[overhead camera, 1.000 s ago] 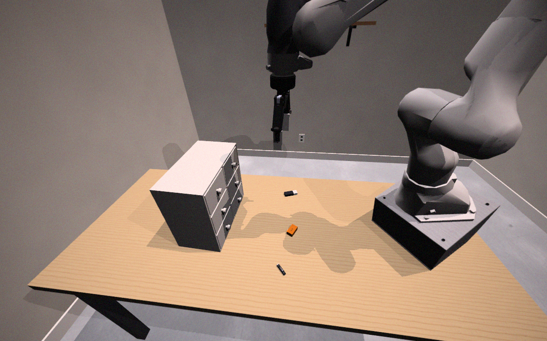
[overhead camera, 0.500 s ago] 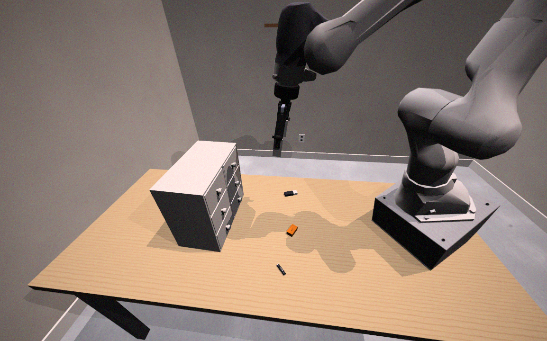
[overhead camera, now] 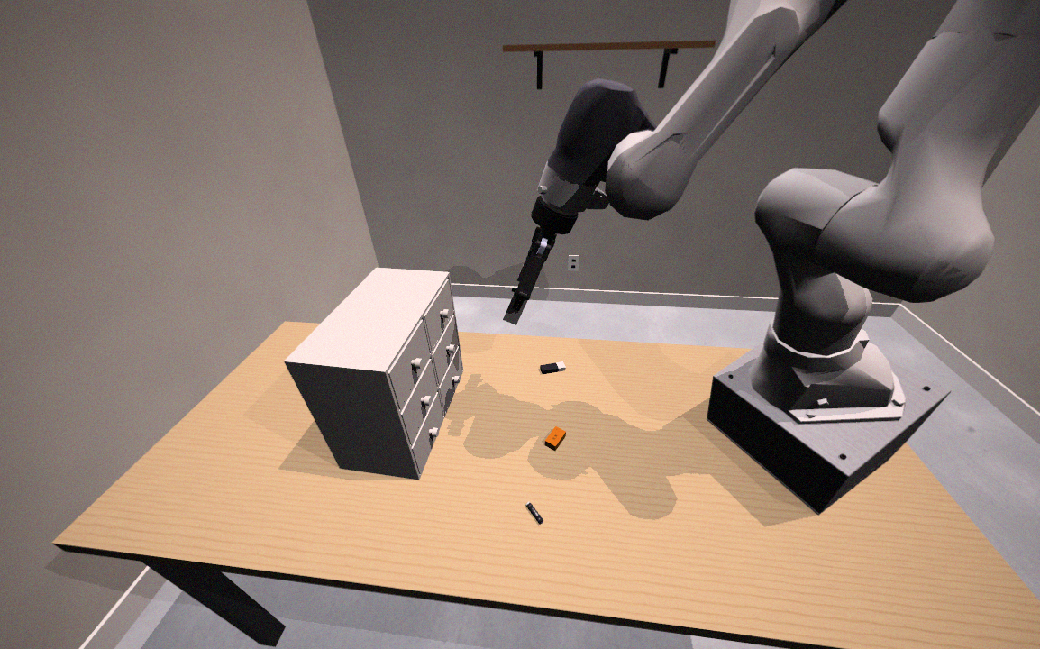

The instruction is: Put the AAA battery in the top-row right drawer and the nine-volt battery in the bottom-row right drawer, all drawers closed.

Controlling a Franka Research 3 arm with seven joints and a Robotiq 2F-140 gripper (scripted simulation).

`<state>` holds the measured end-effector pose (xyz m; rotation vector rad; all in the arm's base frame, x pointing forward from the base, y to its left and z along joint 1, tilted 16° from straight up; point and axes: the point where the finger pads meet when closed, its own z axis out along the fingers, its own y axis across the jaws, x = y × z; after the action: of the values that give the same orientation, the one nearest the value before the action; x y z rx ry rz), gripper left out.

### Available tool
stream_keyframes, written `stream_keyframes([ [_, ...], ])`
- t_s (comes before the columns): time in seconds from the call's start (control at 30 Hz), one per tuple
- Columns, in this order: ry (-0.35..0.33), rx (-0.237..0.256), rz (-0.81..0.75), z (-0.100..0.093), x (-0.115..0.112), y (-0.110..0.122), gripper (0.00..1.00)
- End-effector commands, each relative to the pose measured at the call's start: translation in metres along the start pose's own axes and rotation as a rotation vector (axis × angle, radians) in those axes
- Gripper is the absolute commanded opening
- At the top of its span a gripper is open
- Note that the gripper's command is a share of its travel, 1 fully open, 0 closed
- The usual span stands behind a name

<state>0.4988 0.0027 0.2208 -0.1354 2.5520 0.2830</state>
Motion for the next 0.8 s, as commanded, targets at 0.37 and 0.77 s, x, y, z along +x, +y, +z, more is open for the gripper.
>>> stream_keyframes([
  [0.37,-0.343,0.001,-0.011,0.027,-0.051,0.0,1.0],
  [0.77,-0.399,0.0,-0.011,0.036,-0.055,0.0,1.0],
])
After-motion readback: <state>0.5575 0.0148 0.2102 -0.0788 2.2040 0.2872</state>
